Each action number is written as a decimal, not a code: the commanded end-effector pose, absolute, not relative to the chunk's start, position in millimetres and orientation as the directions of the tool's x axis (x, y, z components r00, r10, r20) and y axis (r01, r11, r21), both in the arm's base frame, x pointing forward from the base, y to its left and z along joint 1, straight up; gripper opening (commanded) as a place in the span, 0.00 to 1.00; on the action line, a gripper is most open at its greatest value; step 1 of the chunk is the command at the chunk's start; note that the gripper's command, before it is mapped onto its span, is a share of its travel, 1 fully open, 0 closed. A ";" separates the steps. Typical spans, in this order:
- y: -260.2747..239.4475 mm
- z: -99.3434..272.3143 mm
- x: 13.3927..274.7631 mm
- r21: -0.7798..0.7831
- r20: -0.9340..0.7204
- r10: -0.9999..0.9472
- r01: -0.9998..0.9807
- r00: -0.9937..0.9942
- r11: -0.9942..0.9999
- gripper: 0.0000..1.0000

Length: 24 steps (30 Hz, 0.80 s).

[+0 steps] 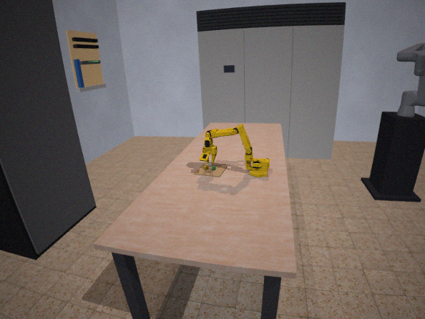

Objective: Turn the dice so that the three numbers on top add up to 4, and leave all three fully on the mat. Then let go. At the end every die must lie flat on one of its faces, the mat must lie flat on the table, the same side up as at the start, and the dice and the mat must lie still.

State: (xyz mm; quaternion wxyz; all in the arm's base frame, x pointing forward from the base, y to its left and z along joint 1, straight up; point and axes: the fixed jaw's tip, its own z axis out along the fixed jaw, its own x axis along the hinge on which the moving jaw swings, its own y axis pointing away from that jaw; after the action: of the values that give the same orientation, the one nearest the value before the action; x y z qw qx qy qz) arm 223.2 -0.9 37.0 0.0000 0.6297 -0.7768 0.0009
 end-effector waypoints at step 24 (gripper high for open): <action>0.6 34.0 227.3 -0.034 -0.007 -0.980 -0.979 -0.199 0.199 0.00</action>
State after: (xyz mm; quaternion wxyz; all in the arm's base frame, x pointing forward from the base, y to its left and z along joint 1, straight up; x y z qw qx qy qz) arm 224.1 -0.9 30.4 -0.0017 0.6297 -0.7768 0.0023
